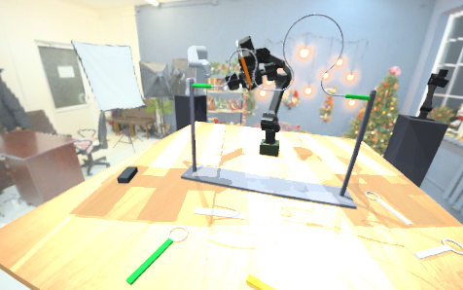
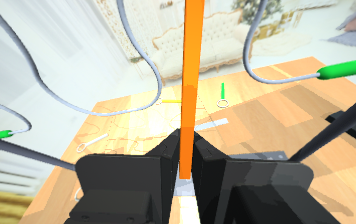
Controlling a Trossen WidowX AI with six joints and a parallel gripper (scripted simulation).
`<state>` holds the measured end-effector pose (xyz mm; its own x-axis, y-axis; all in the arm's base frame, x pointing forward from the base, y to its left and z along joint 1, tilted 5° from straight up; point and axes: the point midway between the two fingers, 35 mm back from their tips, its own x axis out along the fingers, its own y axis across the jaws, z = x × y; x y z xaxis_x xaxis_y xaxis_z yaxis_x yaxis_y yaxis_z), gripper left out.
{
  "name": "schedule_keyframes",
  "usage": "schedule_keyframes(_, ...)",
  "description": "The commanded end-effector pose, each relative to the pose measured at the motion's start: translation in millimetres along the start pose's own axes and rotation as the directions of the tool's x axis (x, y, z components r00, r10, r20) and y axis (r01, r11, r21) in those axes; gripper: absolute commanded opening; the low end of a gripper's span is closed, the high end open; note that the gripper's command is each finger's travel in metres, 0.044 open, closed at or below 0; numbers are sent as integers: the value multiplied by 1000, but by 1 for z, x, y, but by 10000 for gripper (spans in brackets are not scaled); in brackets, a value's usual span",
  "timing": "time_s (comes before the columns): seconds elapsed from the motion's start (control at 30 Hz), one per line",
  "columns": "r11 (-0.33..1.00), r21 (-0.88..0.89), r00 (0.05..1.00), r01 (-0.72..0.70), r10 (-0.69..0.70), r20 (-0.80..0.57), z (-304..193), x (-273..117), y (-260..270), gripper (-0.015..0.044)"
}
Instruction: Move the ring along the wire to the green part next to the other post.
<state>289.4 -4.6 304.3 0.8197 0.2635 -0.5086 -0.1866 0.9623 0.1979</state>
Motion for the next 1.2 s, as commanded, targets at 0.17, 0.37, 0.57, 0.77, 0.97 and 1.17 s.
schedule_keyframes(0.17,979,-174,995,105,-104,15,1,0,-13,-150)
schedule_keyframes(0.37,942,-289,985,173,-170,36,3,-1,-21,-150)
schedule_keyframes(0.57,886,-397,971,238,-232,64,6,-3,-29,-150)
schedule_keyframes(0.77,814,-498,952,300,-290,99,10,-5,-37,-150)
schedule_keyframes(0.97,726,-589,930,355,-340,141,14,-7,-43,-150)
schedule_keyframes(1.17,624,-668,904,405,-384,189,20,-10,-49,-150)
